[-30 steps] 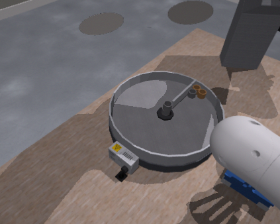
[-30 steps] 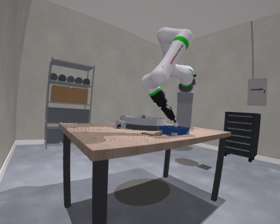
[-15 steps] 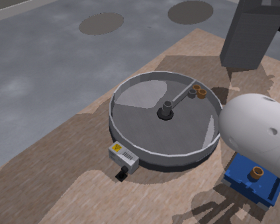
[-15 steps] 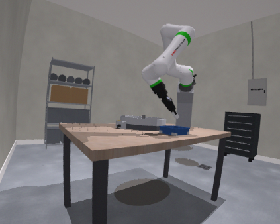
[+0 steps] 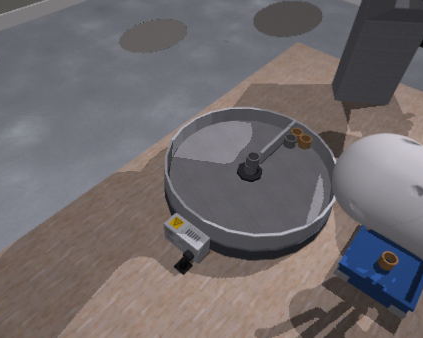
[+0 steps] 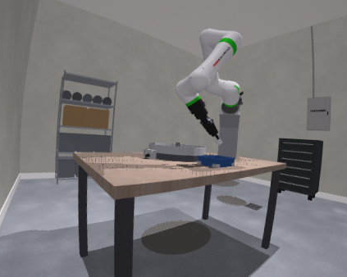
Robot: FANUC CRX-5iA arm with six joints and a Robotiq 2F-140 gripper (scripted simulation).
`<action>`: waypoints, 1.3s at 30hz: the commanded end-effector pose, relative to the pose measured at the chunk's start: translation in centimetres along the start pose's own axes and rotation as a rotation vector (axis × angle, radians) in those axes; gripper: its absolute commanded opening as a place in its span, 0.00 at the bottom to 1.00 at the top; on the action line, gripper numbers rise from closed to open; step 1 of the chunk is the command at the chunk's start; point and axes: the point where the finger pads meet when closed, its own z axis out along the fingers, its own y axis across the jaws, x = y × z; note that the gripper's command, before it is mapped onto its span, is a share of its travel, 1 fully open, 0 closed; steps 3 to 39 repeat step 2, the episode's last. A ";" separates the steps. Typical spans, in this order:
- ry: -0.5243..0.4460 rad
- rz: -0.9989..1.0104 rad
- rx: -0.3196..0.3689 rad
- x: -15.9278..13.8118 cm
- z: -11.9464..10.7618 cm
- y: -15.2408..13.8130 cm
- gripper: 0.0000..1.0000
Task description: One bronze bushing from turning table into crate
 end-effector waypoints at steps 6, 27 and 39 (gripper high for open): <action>0.000 0.000 0.000 0.0 0.0 0.0 0.07; 0.000 0.000 0.000 0.0 0.0 0.0 0.07; 0.000 0.000 0.000 0.0 0.0 0.0 0.07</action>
